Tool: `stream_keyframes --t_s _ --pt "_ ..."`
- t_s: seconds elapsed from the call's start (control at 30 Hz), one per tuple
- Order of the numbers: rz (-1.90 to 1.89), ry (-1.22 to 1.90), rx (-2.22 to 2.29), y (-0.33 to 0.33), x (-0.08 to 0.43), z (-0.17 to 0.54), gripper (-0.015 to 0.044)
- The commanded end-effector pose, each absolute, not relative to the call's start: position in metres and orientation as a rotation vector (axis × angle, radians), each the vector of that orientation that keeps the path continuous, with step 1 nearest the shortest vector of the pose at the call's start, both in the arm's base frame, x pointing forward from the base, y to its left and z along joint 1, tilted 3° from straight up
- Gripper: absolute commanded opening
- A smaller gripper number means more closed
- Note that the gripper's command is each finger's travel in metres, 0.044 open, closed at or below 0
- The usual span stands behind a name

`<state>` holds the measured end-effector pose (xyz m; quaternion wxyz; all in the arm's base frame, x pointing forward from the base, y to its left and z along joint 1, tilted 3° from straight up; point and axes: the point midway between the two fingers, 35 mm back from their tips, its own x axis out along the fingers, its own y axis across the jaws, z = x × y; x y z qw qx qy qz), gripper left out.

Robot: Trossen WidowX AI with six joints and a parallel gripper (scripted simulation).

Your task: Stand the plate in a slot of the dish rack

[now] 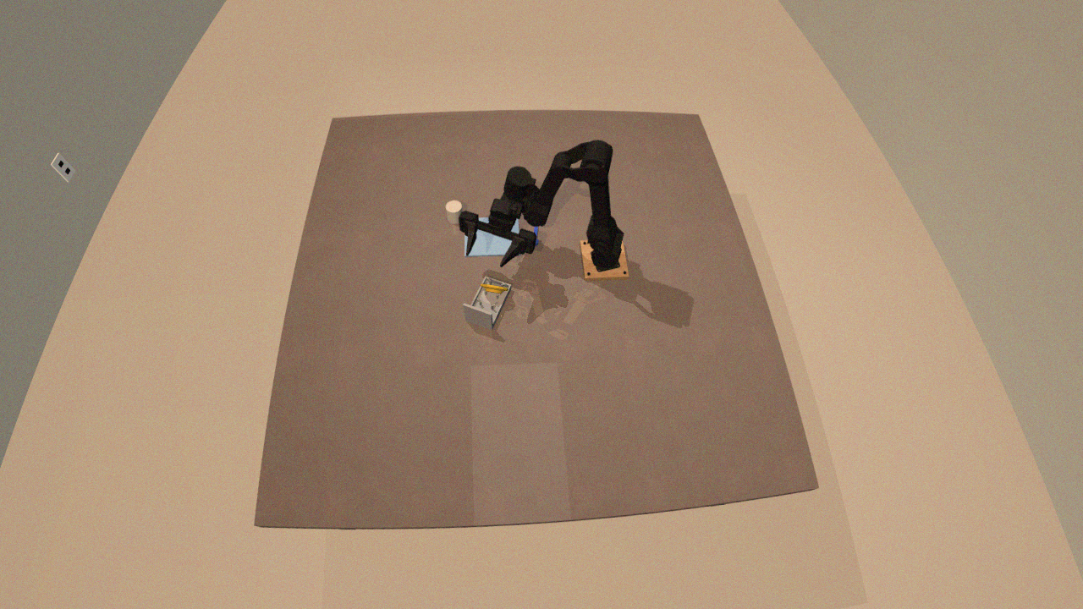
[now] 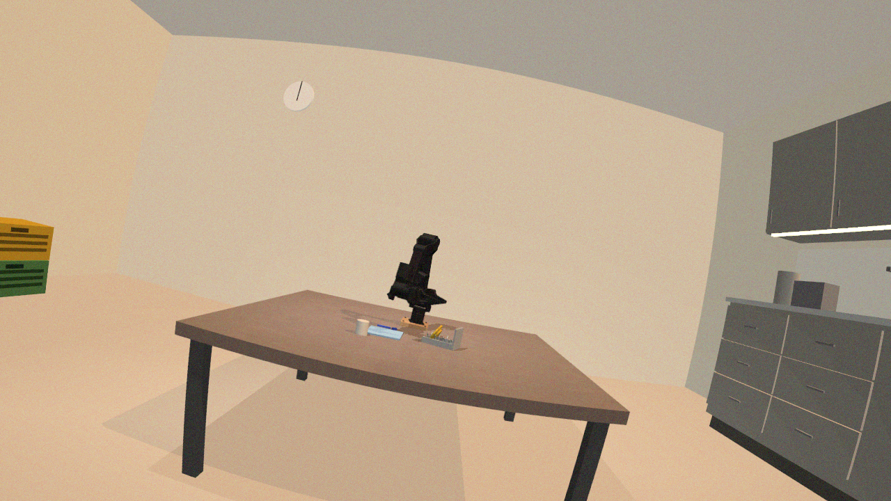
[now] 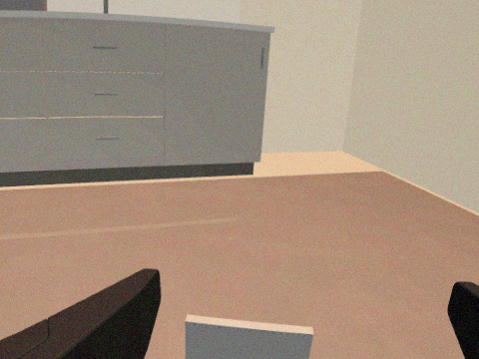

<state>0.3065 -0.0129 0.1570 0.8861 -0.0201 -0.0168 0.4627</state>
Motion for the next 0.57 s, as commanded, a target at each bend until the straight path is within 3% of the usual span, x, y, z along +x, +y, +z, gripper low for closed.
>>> stream_keyframes --t_s 0.0,0.53 --pt "0.969 -0.034 -0.037 -0.013 0.304 0.165 0.04" --pt "0.629 0.087 0.126 -0.077 0.37 0.19 0.04"
